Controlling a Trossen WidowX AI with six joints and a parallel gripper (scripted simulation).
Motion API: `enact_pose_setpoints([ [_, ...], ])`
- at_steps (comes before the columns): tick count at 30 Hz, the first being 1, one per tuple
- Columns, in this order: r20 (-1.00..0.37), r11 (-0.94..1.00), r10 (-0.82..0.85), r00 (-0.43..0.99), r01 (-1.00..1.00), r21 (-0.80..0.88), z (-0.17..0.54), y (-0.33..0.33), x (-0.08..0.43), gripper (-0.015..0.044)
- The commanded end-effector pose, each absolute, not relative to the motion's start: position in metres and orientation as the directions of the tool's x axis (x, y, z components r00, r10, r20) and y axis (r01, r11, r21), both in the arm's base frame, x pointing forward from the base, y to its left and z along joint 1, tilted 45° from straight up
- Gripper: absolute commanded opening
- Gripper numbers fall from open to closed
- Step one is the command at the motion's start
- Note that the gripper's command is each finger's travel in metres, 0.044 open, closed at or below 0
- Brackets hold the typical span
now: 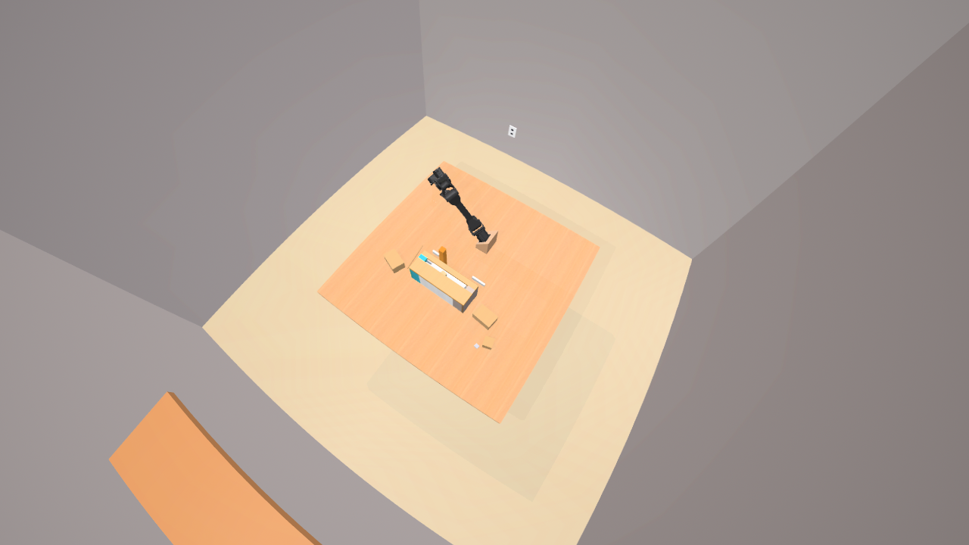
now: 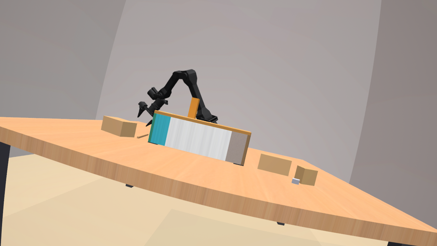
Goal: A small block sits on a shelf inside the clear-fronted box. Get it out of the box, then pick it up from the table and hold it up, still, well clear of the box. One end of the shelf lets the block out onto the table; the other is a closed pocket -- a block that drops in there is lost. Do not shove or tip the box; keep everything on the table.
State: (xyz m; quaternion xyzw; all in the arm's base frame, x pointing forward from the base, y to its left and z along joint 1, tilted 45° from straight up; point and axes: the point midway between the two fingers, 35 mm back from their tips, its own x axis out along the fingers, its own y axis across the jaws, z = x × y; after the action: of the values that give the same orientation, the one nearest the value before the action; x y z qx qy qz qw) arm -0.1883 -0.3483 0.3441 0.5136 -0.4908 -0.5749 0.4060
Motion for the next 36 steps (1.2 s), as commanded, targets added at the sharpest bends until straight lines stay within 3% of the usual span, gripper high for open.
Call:
enact_pose_setpoints([
  [1, -0.139, -0.142, -0.988, -0.073, 0.039, 0.989, 0.371, -0.364, -0.146, 0.0400],
  [22, -0.166, -0.013, -0.898, 0.408, 0.351, 0.936, 0.376, -0.383, 0.087, 0.0400],
  [36, -0.232, 0.228, -0.699, 0.676, 0.519, 0.824, 0.360, -0.331, 0.253, 0.0400],
])
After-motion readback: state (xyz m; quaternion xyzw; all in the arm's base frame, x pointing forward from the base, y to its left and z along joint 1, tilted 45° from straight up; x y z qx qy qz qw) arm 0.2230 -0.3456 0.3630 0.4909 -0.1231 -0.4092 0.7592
